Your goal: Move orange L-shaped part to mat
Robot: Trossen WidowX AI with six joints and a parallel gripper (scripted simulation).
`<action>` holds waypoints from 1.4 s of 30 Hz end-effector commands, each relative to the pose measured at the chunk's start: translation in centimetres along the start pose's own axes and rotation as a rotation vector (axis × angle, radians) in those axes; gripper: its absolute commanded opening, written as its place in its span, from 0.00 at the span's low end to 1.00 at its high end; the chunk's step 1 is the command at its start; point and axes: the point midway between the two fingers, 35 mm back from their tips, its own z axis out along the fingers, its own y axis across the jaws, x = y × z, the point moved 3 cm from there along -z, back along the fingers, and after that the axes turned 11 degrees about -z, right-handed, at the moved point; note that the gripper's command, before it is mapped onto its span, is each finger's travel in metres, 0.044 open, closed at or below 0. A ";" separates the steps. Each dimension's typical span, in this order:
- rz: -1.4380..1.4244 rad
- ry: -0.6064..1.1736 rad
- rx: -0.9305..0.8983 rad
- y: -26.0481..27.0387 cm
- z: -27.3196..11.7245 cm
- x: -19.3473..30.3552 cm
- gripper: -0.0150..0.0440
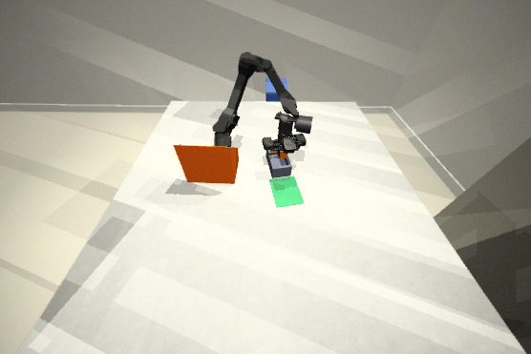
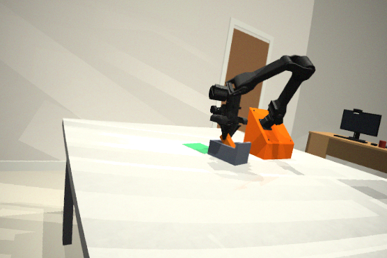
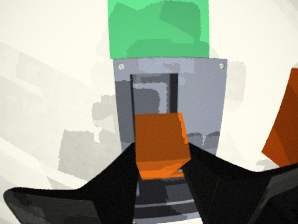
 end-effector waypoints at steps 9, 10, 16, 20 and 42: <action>-0.005 -0.003 0.000 0.1 -2.0 0.0 0.25; -0.005 -0.003 0.000 0.1 -2.2 0.0 0.25; -0.004 -0.003 0.001 0.0 -3.1 0.0 0.25; -0.004 -0.003 0.001 0.0 -3.8 0.0 0.25; -0.003 -0.004 0.002 0.0 -7.3 0.0 0.25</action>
